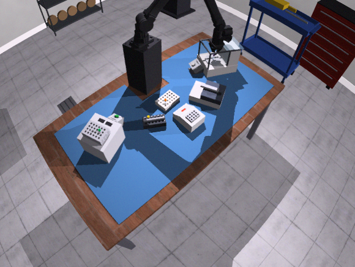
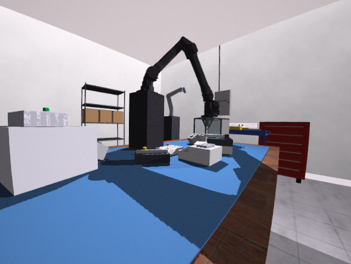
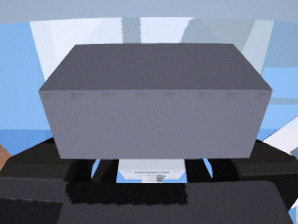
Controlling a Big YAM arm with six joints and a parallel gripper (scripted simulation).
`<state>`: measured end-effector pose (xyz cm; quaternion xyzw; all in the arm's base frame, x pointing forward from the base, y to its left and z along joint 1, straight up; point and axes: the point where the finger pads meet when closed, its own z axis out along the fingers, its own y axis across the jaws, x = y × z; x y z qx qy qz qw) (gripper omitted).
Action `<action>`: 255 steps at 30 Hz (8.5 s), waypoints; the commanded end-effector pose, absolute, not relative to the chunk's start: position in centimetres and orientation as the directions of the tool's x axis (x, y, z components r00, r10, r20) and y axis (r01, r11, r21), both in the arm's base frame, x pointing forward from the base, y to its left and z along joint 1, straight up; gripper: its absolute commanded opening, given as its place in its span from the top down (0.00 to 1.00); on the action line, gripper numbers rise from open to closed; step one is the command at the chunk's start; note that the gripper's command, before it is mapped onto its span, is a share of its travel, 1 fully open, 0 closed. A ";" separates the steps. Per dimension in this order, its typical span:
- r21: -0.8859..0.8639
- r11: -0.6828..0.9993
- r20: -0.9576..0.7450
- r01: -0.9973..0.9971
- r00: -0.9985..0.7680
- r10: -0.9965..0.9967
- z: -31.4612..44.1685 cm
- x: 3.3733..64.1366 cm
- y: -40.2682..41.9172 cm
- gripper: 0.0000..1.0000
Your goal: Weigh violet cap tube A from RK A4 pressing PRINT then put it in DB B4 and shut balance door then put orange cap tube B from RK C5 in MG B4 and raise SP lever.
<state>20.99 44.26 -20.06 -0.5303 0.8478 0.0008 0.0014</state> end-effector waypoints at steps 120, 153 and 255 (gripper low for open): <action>0.000 0.436 -0.029 -0.900 -0.435 -0.900 -6.1 21.5 45.3 0.64; 0.000 0.437 -0.049 -0.899 -0.437 -0.898 -4.6 21.7 45.8 0.70; 0.005 0.895 -0.001 0.446 -0.895 0.446 -6.5 24.3 50.2 0.70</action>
